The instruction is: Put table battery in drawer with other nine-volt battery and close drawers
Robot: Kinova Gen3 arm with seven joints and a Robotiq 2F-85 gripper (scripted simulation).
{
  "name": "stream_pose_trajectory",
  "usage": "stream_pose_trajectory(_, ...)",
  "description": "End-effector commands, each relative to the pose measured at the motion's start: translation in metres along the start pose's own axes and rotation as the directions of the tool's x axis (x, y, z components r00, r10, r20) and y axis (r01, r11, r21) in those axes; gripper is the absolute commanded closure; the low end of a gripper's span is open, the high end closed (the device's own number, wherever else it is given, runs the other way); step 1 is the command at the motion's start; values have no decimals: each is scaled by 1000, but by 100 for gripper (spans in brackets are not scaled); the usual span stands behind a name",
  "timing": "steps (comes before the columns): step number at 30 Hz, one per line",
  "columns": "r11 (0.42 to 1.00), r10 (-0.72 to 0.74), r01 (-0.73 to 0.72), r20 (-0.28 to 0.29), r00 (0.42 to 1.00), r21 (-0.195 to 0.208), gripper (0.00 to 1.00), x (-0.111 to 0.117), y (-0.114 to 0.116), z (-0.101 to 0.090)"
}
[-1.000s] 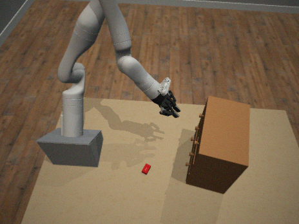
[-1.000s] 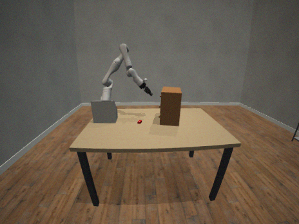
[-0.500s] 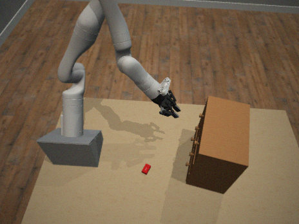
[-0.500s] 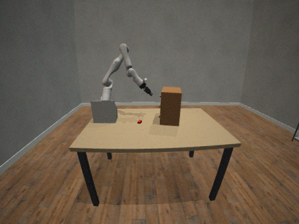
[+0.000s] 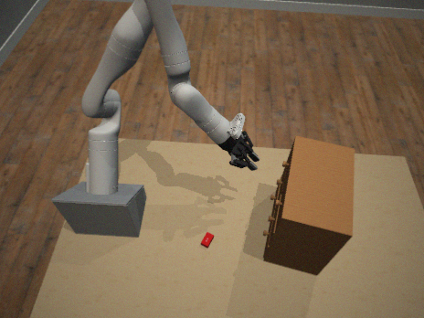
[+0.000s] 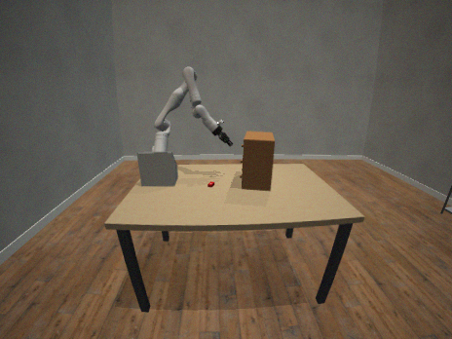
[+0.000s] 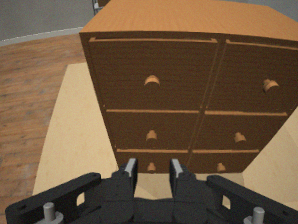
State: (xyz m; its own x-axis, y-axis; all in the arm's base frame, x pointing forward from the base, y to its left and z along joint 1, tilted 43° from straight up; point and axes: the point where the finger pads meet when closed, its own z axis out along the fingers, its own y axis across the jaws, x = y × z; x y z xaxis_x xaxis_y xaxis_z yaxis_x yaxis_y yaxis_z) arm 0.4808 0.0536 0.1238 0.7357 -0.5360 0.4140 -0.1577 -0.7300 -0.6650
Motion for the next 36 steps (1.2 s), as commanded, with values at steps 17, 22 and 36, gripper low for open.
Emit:
stream_pose_trajectory(17,1000,-1,1,12,1000,5,67,-14,-3,78)
stream_pose_trajectory(22,1000,-1,1,12,1000,5,67,-15,-3,87)
stream_pose_trajectory(36,1000,-1,1,12,1000,5,67,-15,-3,88)
